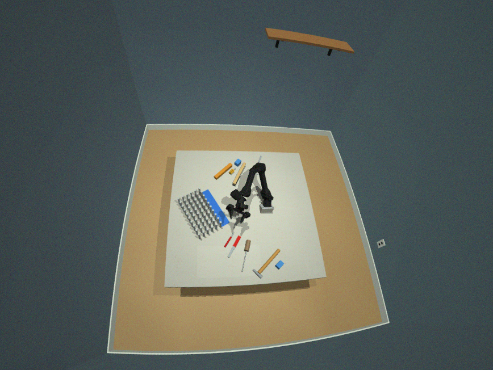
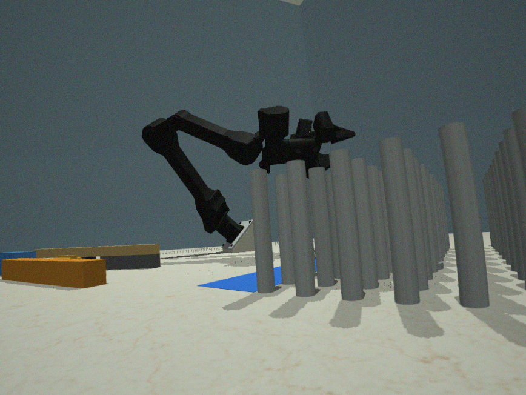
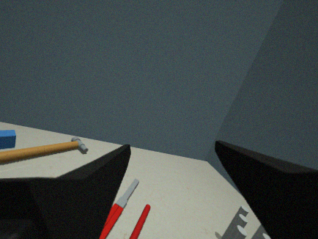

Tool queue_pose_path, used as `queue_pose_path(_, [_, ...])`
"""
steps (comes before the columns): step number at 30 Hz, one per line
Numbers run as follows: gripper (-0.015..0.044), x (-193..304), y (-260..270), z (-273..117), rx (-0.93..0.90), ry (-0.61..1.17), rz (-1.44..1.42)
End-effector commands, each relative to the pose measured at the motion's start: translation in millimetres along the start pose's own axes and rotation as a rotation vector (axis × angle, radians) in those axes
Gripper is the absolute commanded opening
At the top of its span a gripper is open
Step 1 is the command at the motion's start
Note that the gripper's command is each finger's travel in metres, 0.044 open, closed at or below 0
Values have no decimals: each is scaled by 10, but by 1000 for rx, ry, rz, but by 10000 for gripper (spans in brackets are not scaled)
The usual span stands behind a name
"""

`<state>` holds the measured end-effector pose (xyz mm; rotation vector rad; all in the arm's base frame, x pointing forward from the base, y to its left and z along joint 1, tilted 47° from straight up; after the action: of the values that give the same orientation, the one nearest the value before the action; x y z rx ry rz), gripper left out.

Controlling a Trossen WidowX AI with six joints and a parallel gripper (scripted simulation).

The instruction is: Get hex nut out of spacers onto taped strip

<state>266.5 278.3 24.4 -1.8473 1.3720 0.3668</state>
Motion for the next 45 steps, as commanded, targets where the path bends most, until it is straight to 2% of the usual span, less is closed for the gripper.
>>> queue_pose_path(1, [426, 9, -19, -10, 8, 7, 9])
queue_pose_path(2, [440, 38, -77, -42, 31, 27, 37])
queue_pose_path(8, [440, 386, -705, -541, 339, 228, 372])
queue_pose_path(14, [440, 727, -1186, -1274, 716, 359, 716])
queue_pose_path(20, [440, 967, -1425, -2061, 1097, 403, 998])
queue_pose_path(45, [440, 973, -1429, -2087, 1109, 403, 1006])
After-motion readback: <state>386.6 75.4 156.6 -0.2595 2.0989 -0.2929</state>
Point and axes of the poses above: the point midway between the two fingers, 35 mm back from their tips, its own z axis out along the fingers, its own y axis across the jaws, x = y × z, the point moved 2 cm from there along -z, back along the fingers, and after that the axes turned 7 degrees about z, right-handed, at the moved point
